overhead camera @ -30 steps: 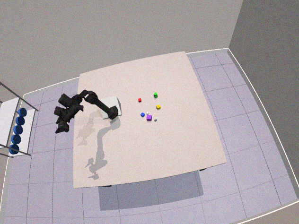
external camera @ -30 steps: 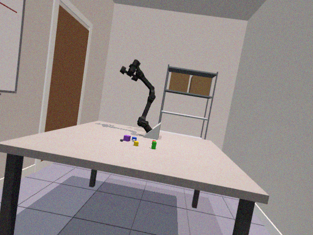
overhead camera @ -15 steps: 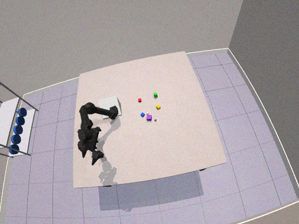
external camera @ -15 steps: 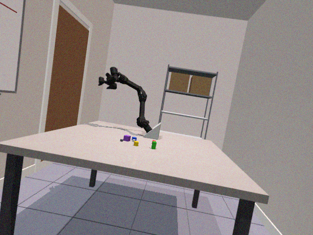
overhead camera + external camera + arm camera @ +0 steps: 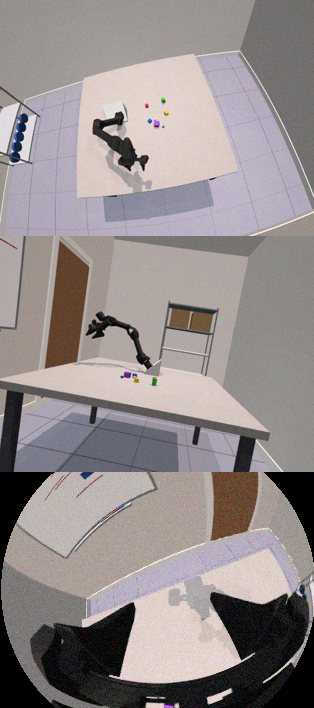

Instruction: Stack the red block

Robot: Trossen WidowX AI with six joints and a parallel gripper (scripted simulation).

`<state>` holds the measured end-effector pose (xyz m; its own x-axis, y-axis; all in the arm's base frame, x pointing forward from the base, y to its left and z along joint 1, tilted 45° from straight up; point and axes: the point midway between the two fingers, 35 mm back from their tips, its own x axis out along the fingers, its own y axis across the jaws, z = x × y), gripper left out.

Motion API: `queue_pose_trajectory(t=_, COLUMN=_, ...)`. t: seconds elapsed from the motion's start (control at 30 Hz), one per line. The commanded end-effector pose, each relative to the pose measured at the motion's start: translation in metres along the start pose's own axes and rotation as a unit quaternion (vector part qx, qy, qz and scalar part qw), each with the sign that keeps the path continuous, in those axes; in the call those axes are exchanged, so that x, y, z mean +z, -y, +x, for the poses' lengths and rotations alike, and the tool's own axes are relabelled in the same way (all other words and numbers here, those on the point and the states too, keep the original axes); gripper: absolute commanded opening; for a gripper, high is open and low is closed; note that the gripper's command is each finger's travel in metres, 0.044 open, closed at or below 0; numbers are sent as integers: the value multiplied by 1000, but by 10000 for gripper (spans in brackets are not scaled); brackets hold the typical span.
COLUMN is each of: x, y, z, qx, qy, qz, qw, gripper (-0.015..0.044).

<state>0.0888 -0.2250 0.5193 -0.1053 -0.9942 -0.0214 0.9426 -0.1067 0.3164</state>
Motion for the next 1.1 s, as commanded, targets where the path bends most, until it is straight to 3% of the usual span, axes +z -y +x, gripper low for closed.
queue_pose_trajectory(t=0.0, x=-53, y=-50, z=2, qx=61, qy=-61, qz=-41, qw=995, gripper=440)
queue_pose_trajectory(t=0.23, x=-157, y=-113, z=-19, qx=132, qy=-159, qz=-137, qw=969, gripper=440)
queue_pose_trajectory(t=0.53, x=-293, y=-152, z=-84, qx=203, qy=-266, qz=-277, qw=901, gripper=440)
queue_pose_trajectory(t=0.8, x=-400, y=-138, z=-159, qx=237, qy=-331, qz=-411, qw=816, gripper=440)
queue_pose_trajectory(t=1.07, x=-479, y=-86, z=-227, qx=242, qy=-359, qz=-540, qw=722, gripper=440)
